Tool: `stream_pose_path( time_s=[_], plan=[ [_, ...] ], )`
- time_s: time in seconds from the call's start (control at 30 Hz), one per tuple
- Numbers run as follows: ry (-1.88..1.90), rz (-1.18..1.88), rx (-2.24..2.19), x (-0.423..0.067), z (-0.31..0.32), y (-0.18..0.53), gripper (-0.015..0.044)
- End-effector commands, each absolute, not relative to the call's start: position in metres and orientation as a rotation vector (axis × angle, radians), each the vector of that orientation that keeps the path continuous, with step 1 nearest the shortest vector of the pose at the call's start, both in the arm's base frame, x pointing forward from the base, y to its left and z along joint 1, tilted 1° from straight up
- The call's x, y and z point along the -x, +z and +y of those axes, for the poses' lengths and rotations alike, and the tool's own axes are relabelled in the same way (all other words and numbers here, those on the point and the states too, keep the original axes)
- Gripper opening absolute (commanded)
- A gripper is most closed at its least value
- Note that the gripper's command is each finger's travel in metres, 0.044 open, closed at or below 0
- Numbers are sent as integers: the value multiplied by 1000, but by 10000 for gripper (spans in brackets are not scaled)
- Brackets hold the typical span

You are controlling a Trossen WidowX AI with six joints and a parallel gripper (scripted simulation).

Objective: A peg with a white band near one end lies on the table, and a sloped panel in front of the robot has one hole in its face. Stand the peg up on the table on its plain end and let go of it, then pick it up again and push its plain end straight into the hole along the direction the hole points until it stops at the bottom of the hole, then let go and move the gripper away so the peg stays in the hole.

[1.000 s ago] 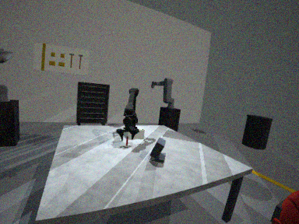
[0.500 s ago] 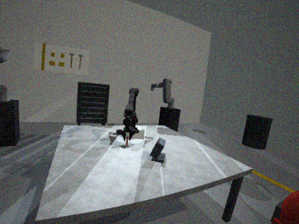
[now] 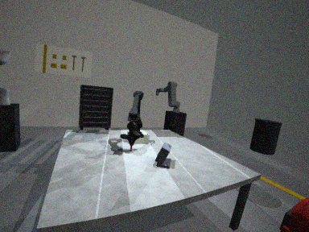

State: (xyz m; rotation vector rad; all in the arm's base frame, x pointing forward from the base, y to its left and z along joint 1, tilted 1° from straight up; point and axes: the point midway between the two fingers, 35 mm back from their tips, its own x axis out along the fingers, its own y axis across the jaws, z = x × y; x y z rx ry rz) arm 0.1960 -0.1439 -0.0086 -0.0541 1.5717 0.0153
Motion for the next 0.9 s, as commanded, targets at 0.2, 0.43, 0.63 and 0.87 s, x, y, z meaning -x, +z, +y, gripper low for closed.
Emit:
stream_pose_path(
  time_s=[0.2, 0.43, 0.63, 0.87],
  plan=[
    [10, 1566, 60, -199, -145, 31, 0],
    [10, 1568, 61, -198, -142, 64, 0],
    [10, 1563, 48, -199, -140, 69, 0],
    [6, 1527, -37, -208, -138, 67, 0]
  ],
)
